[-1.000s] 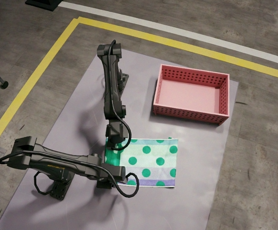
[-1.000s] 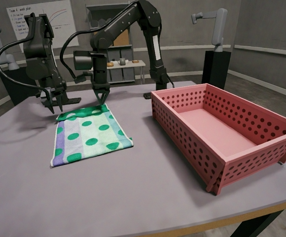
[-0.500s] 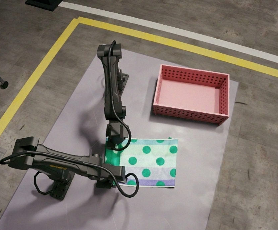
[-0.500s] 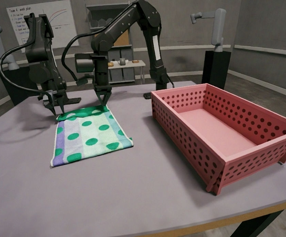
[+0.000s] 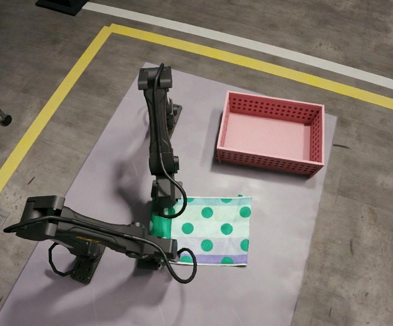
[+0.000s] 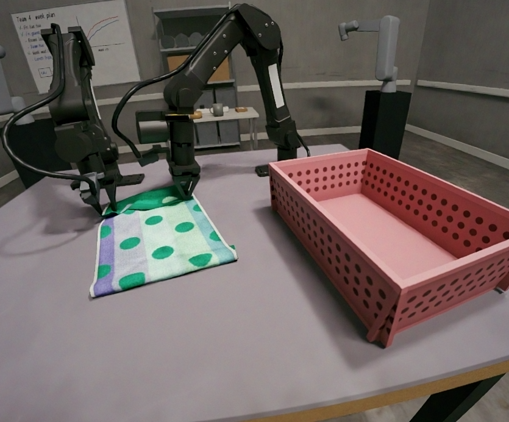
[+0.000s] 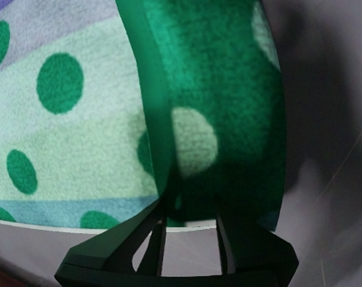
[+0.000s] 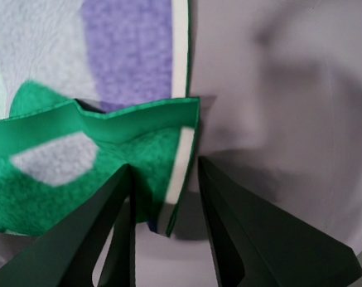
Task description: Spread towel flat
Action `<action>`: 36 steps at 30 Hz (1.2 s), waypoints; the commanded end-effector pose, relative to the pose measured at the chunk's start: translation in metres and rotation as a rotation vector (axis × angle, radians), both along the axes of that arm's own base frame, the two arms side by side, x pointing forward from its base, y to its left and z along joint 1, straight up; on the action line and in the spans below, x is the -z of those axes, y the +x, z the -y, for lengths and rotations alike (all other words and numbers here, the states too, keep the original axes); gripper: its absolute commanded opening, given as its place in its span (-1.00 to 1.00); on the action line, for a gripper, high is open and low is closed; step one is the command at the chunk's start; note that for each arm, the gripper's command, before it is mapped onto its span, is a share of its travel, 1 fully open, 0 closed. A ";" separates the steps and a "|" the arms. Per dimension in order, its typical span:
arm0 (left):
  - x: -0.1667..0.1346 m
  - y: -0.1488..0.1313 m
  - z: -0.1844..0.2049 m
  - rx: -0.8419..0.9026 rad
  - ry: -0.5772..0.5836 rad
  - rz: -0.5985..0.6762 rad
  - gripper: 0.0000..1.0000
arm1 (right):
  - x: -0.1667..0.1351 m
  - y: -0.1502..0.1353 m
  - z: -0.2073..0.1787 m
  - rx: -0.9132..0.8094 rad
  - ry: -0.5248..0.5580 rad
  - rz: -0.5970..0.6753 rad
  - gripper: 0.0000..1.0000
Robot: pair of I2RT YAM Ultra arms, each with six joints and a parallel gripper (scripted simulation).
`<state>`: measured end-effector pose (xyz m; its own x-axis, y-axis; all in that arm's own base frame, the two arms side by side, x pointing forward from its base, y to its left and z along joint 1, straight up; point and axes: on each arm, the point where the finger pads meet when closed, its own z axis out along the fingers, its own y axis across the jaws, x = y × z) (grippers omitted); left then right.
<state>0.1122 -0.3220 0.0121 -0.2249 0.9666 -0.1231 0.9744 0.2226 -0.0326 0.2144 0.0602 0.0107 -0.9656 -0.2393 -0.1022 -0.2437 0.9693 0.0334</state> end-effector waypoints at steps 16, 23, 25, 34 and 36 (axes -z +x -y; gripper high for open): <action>0.011 0.010 -0.005 -0.004 -0.002 -0.001 -0.45 | 0.001 0.016 -0.015 -0.001 0.022 0.047 -0.32; 0.012 -0.003 0.000 0.003 -0.004 -0.011 -0.79 | 0.009 0.003 -0.011 0.001 -0.004 0.021 -0.69; 0.012 -0.003 0.000 0.003 -0.005 -0.011 -0.79 | 0.009 0.003 -0.011 0.001 -0.004 0.021 -0.69; 0.011 -0.006 0.000 0.003 0.001 -0.009 -1.00 | 0.006 -0.002 -0.019 -0.001 0.018 0.034 -1.00; 0.011 -0.006 0.000 0.003 0.001 -0.009 -1.00 | 0.006 -0.002 -0.019 -0.001 0.018 0.034 -1.00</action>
<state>0.1145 -0.3280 0.0124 -0.2247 0.9627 -0.1507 0.9744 0.2229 -0.0288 0.2200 0.0739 0.0120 -0.9613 -0.2356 -0.1431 -0.2406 0.9704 0.0187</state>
